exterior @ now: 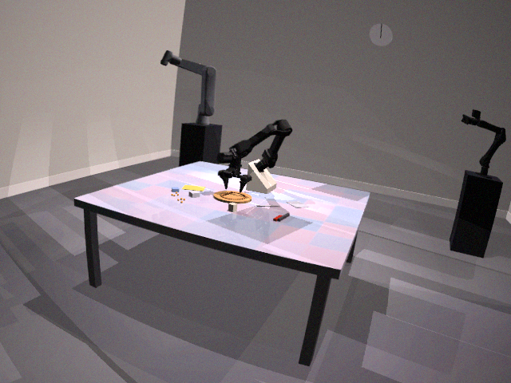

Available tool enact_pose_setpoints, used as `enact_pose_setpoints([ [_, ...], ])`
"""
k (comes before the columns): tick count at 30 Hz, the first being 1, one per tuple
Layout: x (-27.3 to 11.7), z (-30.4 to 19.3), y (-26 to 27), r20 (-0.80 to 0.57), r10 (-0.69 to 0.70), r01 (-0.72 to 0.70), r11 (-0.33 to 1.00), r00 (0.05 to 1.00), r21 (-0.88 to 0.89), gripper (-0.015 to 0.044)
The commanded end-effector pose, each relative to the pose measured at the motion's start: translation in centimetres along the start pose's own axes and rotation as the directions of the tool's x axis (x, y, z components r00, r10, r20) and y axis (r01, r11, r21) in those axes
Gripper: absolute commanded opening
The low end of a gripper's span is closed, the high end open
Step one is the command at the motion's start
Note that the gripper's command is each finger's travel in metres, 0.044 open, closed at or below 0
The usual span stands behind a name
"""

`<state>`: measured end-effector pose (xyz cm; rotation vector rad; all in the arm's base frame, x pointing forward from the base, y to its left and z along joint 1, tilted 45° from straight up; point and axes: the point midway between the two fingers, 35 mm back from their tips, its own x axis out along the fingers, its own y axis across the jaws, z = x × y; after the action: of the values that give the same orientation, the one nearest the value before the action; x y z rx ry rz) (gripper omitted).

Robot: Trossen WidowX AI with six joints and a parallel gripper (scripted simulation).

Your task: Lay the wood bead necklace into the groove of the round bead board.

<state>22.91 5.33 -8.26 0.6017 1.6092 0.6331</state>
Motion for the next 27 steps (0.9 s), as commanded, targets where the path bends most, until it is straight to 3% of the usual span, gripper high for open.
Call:
enact_pose_setpoints([
  [1,-0.1,0.0,0.0,0.0,-0.004,0.004,1.0,1.0,-0.005,0.044],
  [5,-0.1,0.0,0.0,0.0,-0.004,0.004,1.0,1.0,-0.005,0.044],
  [17,-2.9,7.5,-0.1,0.003,-0.005,0.005,0.999,1.0,0.037,0.0125],
  [27,-1.8,8.4,0.0,0.003,-0.005,0.004,0.999,1.0,0.043,0.012],
])
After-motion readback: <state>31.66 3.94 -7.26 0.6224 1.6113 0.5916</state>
